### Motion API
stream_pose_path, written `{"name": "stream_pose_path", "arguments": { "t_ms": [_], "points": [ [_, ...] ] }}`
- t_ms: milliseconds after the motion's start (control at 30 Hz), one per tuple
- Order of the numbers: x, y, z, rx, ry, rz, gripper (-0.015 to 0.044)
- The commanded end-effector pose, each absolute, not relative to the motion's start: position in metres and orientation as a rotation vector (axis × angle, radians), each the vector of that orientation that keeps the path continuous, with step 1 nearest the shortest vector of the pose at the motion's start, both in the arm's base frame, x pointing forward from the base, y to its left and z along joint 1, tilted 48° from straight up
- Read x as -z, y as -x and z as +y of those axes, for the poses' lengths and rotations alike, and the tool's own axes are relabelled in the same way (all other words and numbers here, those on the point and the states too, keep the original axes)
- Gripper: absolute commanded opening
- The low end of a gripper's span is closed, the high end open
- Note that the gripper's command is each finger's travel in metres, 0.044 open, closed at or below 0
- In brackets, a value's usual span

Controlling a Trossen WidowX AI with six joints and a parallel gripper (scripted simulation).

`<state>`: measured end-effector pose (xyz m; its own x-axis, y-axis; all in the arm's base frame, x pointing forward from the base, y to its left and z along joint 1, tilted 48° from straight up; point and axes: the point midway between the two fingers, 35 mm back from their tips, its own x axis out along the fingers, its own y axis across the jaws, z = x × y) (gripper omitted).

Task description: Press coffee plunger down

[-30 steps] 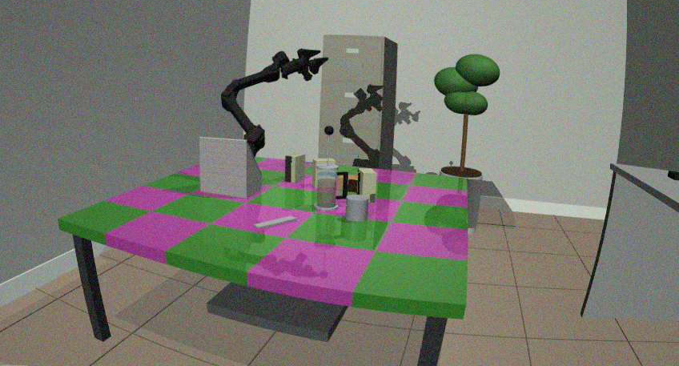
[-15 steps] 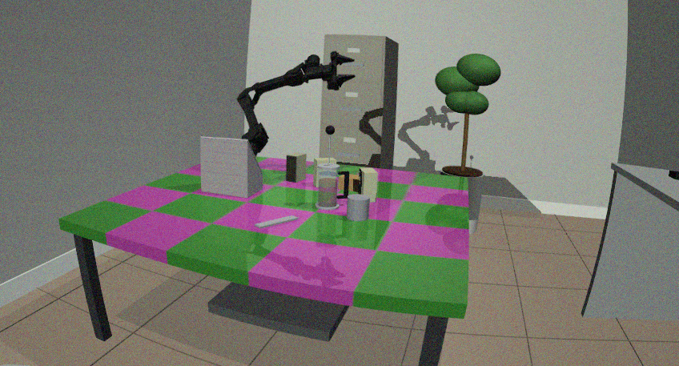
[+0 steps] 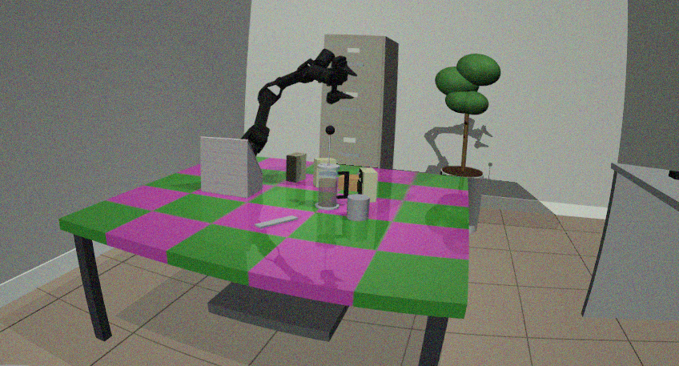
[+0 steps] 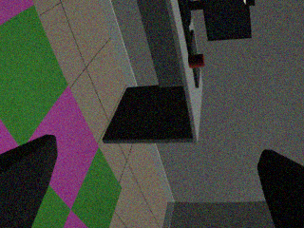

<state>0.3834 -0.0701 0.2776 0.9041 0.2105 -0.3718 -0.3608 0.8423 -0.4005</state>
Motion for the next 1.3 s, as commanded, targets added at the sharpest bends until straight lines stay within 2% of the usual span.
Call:
{"name": "stream_pose_path", "arguments": {
  "t_ms": [0,267,633,1267],
  "points": [
    [-0.216,-0.374,-0.104,-0.302,0.102,0.47,0.044],
    [-0.128,-0.329,-0.144,-0.238,-0.763,0.649,0.044],
    [-0.086,-0.321,-0.103,-0.252,-0.783,0.643,0.044],
    [-0.077,-0.338,-0.093,-0.254,-0.781,0.644,0.044]
  ]
}}
